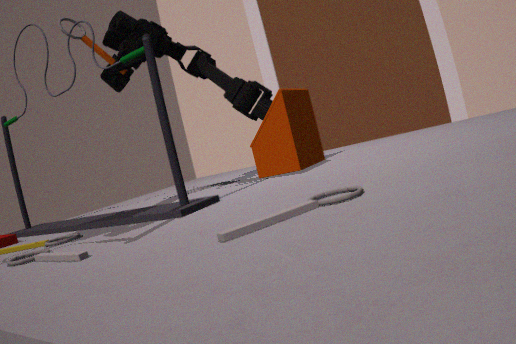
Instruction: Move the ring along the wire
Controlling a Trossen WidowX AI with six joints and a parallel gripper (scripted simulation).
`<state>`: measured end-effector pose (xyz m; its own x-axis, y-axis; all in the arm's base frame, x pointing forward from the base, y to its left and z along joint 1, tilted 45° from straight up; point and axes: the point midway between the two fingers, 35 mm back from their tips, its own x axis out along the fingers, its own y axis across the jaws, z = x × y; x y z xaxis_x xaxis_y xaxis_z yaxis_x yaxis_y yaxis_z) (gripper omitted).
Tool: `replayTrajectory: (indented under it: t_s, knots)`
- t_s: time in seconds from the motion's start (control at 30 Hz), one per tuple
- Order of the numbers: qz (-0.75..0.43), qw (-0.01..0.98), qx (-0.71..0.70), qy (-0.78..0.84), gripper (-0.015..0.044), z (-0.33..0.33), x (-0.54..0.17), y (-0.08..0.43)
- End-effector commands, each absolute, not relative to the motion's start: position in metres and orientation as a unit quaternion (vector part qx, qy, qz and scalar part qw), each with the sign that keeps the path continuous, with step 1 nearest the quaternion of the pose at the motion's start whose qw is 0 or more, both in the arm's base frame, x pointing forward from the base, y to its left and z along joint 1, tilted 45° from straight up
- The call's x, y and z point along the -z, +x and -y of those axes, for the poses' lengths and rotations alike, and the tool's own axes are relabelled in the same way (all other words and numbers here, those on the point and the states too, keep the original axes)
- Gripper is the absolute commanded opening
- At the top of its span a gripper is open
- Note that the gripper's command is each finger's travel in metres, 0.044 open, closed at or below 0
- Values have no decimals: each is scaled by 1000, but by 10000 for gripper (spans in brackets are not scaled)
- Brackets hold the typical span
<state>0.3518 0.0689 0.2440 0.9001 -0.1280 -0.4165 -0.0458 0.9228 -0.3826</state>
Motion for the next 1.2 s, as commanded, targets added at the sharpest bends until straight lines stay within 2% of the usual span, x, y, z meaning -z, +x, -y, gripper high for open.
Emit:
replayTrajectory:
  t_s: [0.0, 1.17]
  knots:
    - [-214, 946, 33, -240, -150, -63, -246, 352]
    - [-121, 792, 125, -585, -150, -26, -285, 359]
